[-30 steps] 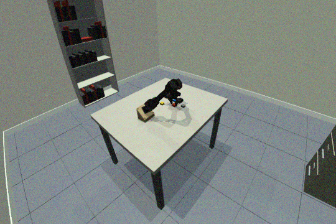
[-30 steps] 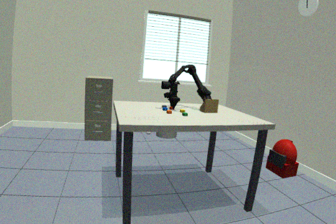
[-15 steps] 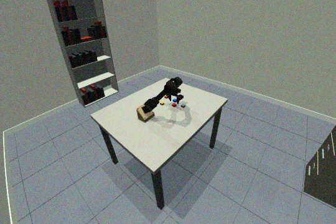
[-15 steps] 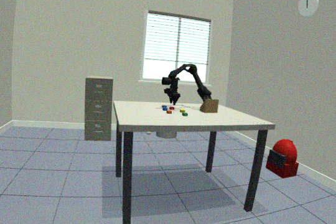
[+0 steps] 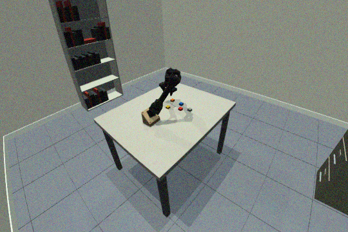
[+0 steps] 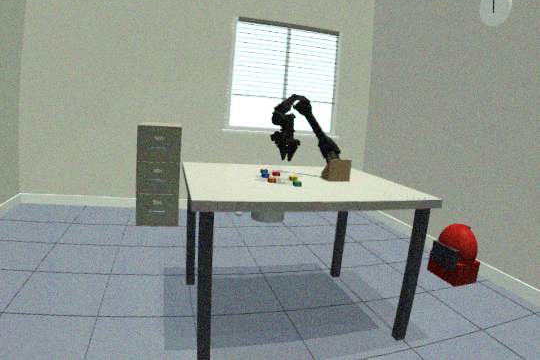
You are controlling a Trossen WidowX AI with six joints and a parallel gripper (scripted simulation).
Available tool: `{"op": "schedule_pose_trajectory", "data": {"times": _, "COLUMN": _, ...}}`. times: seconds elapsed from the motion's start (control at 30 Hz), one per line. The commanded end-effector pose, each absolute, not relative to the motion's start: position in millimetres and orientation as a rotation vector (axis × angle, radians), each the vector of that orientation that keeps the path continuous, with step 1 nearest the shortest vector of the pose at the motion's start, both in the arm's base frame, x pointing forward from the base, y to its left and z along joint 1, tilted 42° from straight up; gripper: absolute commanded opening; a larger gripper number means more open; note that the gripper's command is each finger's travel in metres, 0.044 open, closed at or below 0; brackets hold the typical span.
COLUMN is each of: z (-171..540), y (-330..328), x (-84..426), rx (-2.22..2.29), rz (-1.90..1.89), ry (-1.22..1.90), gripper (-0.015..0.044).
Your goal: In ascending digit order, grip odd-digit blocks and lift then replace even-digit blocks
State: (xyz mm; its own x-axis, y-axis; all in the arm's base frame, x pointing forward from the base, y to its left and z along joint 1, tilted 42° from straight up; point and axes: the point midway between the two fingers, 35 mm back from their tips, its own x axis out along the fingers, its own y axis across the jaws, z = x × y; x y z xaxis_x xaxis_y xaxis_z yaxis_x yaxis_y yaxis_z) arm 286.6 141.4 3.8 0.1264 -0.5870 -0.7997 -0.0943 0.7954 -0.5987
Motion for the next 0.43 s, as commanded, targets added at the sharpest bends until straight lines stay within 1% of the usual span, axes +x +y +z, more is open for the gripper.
{"op": "schedule_pose_trajectory", "data": {"times": 0.0, "z": -24.1, "y": 191.4, "x": 259.4, "rx": -0.607, "rz": -0.414, "ry": 1.422, "gripper": 0.04}}
{"op": "schedule_pose_trajectory", "data": {"times": 0.07, "z": -40.0, "y": 215.2, "x": 241.0, "rx": -0.615, "rz": -0.439, "ry": 1.415, "gripper": 0.04}}
{"op": "schedule_pose_trajectory", "data": {"times": 0.17, "z": -54.8, "y": 234.2, "x": 221.9, "rx": -0.624, "rz": -0.465, "ry": 1.403, "gripper": 0.04}}
{"op": "schedule_pose_trajectory", "data": {"times": 0.4, "z": -57.7, "y": 237.6, "x": 218.0, "rx": -0.626, "rz": -0.471, "ry": 1.4, "gripper": 0.04}}
